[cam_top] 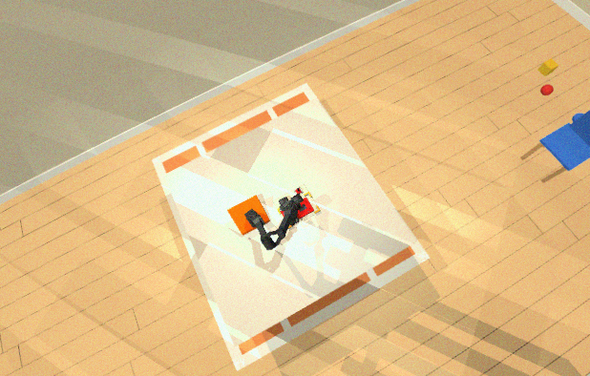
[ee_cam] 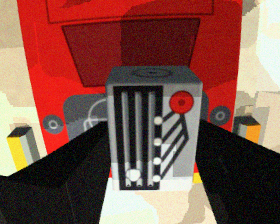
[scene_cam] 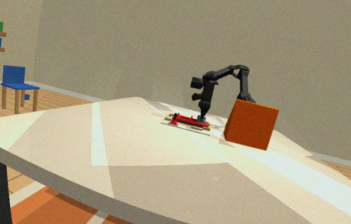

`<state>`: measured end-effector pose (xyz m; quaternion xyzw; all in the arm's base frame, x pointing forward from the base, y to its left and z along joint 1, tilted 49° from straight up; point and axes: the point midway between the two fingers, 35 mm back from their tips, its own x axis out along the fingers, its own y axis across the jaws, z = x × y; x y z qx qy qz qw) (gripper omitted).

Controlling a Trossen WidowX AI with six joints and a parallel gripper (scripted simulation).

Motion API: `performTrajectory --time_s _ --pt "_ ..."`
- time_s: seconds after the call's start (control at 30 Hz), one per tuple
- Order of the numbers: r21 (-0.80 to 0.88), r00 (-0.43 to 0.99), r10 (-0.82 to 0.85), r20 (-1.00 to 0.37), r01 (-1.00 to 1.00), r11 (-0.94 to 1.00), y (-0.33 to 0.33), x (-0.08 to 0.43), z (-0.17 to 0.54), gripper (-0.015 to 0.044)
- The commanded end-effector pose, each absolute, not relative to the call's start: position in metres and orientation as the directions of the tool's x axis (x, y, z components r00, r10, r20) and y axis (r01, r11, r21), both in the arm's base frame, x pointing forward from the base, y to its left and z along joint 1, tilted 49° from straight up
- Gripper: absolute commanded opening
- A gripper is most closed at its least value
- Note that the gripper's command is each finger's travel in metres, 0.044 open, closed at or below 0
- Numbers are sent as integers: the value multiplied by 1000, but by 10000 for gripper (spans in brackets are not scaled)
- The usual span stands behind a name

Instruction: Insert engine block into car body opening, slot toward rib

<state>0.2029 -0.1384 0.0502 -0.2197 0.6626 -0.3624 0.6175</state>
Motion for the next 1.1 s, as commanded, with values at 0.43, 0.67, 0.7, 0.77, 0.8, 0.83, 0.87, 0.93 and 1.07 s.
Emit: performTrajectory --time_s 0.43,0.67,0.7,0.77,0.8,0.83,0.87,0.93,1.07 --pt "-737 -129 -726 -675 160 657 -101 219 78 0" --pt "-736 -130 -725 -676 159 658 -85 221 92 0" --pt "-737 -130 -726 -676 159 657 -83 222 94 0" --pt "-737 -131 -726 -675 159 657 -78 222 98 0" --pt "-738 -131 -726 -675 159 656 -76 222 101 0" --pt "-738 -131 -727 -674 159 656 -74 222 103 0" --pt "-739 -132 -727 -673 159 655 -71 222 105 0" --pt "-740 -133 -729 -672 159 654 -67 222 110 0" --pt "-744 -134 -732 -668 159 650 -58 222 119 0"
